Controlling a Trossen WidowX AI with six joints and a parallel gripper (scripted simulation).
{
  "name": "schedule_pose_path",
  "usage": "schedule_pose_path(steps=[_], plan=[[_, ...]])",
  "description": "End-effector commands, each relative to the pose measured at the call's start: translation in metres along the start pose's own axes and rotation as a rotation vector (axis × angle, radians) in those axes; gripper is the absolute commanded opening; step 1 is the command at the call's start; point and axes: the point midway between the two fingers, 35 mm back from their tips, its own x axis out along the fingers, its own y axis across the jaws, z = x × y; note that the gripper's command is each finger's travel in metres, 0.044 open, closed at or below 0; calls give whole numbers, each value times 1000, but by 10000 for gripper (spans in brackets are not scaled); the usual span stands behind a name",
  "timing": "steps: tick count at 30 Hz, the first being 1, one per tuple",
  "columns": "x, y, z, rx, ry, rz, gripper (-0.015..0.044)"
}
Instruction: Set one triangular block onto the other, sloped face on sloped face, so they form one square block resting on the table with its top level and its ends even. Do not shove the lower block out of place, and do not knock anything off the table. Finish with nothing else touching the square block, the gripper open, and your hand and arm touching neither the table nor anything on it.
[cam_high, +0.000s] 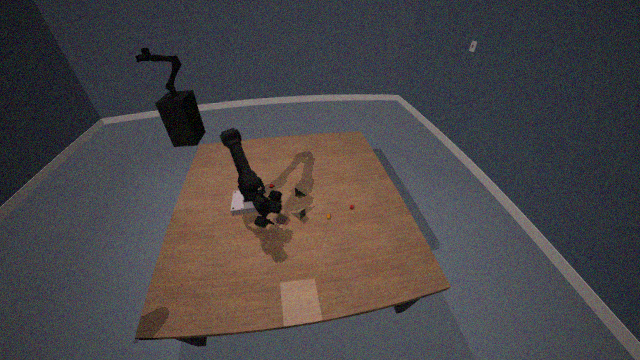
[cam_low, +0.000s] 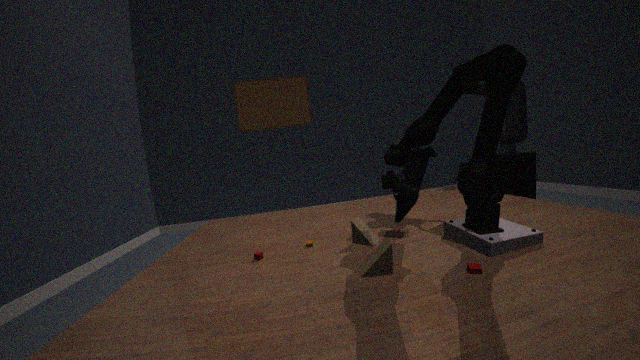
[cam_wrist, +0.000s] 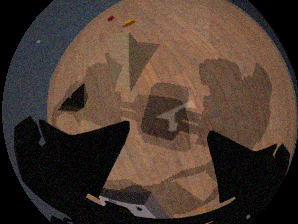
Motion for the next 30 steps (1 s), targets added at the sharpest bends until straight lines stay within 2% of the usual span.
schedule_pose_path(steps=[1, 2, 16, 21, 27, 30], plan=[[0, 0, 1, -16, 4, 1, 426], [-2, 0, 5, -66, 16, 5, 440], [-11, 34, 102, -1418, 258, 262, 440], [-8, 53, 128, -1902, 307, 444, 440], [-2, 74, 151, -2472, 305, 766, 440], [-1, 80, 155, -2602, 288, 861, 440]])
